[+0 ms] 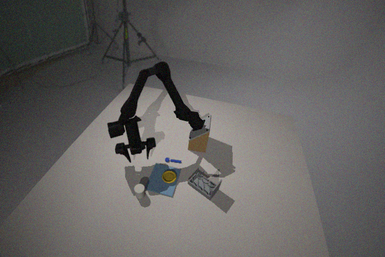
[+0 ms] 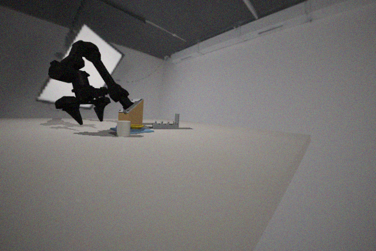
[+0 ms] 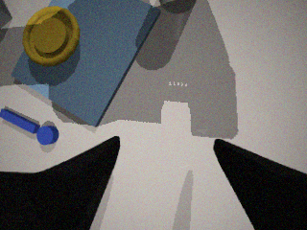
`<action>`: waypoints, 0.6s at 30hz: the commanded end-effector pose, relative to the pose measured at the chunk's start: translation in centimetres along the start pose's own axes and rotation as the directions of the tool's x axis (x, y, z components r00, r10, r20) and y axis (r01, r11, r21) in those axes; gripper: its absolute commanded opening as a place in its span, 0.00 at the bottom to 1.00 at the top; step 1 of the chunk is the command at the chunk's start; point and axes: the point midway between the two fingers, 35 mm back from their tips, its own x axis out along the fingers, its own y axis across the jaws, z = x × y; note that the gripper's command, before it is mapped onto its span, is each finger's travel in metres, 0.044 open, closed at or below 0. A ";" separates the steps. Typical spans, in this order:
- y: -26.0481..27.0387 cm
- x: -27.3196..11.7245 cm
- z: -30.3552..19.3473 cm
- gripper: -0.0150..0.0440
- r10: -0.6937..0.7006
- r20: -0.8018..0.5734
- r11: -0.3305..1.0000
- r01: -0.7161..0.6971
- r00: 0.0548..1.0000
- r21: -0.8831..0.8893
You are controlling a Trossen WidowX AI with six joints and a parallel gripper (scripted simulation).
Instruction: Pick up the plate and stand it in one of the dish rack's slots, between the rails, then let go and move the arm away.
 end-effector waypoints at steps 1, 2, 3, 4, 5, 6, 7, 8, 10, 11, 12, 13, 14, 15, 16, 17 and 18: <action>2.1 1.1 2.2 0.93 0.062 -0.050 0.994 -0.057 0.997 0.089; 2.6 1.4 2.7 0.93 0.074 -0.064 0.992 -0.066 0.995 0.110; 3.1 1.6 3.3 0.93 0.084 -0.078 0.989 -0.073 0.993 0.130; 3.7 1.8 3.8 0.93 0.093 -0.095 0.985 -0.078 0.991 0.152; 4.4 2.0 4.4 0.93 0.101 -0.114 0.981 -0.081 0.988 0.175; 5.0 2.1 5.0 0.93 0.107 -0.133 0.977 -0.080 0.985 0.197; 5.7 2.3 5.6 0.93 0.110 -0.152 0.973 -0.076 0.982 0.217; 6.3 2.4 6.2 0.93 0.111 -0.172 0.969 -0.068 0.979 0.236; 7.6 2.6 7.2 0.93 0.105 -0.211 0.962 -0.045 0.972 0.271; 8.2 2.6 7.7 0.93 0.098 -0.230 0.958 -0.029 0.968 0.286; 8.9 2.6 8.2 0.93 0.089 -0.248 0.954 -0.011 0.965 0.299; 9.5 2.6 8.7 0.93 0.077 -0.265 0.950 0.010 0.961 0.312; 10.1 2.6 9.2 0.93 0.063 -0.281 0.946 0.033 0.958 0.323; 10.7 2.6 9.7 0.93 0.046 -0.296 0.941 0.057 0.954 0.333; 11.3 2.5 10.1 0.93 0.028 -0.309 0.936 0.084 0.951 0.342; 11.8 2.4 10.6 0.93 0.007 -0.321 0.930 0.112 0.947 0.349; 12.4 2.3 11.1 0.93 -0.016 -0.331 0.924 0.141 0.944 0.356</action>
